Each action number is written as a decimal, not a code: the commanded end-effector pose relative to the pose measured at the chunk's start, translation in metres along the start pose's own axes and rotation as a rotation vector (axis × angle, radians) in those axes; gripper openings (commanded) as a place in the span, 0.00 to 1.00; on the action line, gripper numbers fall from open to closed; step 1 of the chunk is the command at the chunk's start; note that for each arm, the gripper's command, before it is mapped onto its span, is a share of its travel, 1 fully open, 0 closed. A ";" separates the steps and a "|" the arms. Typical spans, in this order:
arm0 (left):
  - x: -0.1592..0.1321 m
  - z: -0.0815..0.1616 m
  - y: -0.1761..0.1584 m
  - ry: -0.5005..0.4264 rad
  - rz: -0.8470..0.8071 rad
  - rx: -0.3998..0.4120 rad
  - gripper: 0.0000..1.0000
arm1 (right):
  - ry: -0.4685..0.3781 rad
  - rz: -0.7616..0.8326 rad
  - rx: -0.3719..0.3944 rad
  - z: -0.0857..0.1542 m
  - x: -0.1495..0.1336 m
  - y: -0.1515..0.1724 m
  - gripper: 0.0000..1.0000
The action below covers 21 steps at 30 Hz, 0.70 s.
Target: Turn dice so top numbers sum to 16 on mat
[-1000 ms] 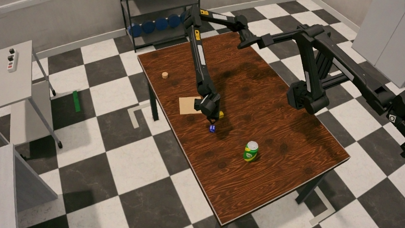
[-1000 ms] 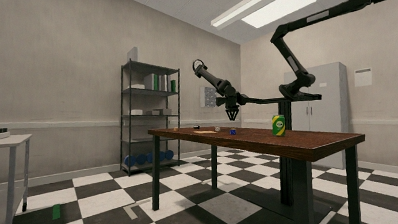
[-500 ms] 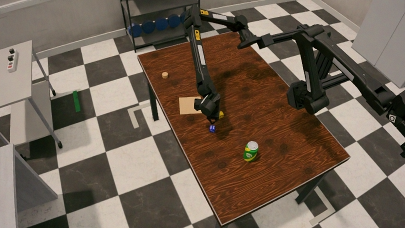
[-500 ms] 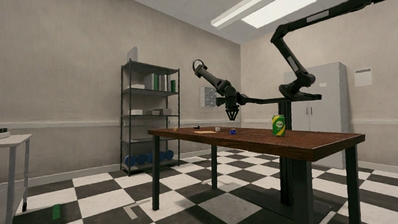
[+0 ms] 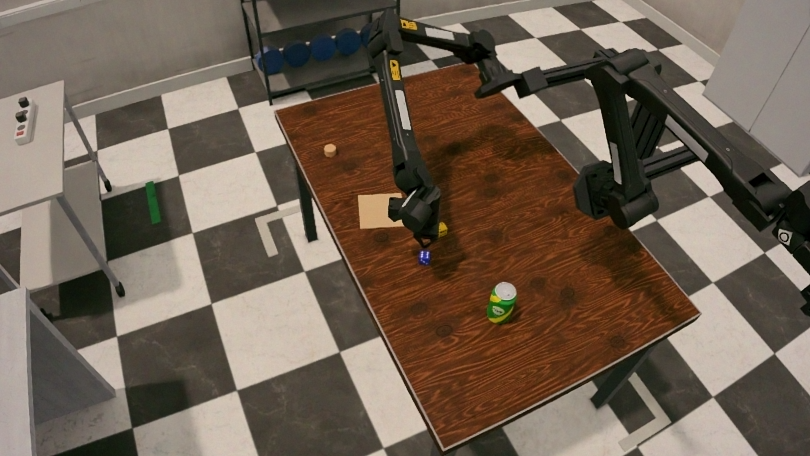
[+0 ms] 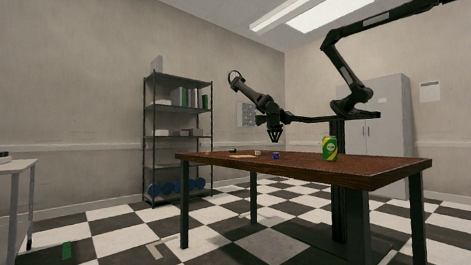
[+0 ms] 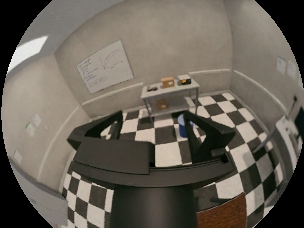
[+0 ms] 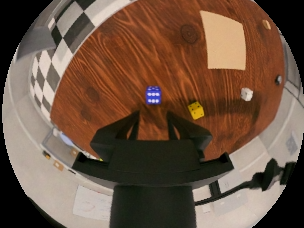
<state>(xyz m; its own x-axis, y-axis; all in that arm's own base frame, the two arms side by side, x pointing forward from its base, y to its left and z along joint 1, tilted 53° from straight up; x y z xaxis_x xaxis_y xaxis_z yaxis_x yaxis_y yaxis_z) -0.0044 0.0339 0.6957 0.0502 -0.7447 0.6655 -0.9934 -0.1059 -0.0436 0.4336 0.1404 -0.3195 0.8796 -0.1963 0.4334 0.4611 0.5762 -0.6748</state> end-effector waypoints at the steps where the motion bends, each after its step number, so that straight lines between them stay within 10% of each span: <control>1: 0.032 0.003 -0.002 -0.069 -0.003 0.002 1.00 | -0.015 0.021 0.003 0.005 -0.008 0.005 0.45; 21: 0.032 0.003 -0.002 -0.069 -0.003 0.002 1.00 | 0.002 0.005 -0.005 -0.020 -0.003 0.001 0.45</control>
<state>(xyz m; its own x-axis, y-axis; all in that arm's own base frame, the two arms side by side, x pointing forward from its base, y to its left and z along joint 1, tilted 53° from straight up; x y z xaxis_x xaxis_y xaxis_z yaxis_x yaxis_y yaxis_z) -0.0044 0.0339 0.6957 0.0502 -0.7447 0.6655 -0.9934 -0.1059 -0.0436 0.4359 0.1317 -0.3248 0.8766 -0.1999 0.4378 0.4668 0.5742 -0.6725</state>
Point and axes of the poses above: on each arm, the point where the finger pads meet when closed, its own z axis back along the fingers, its own y axis across the jaws, x = y × z, the point moved 7 cm from there along z, back along the fingers, and after that the axes turned 4 degrees about z, right-handed, at the moved point
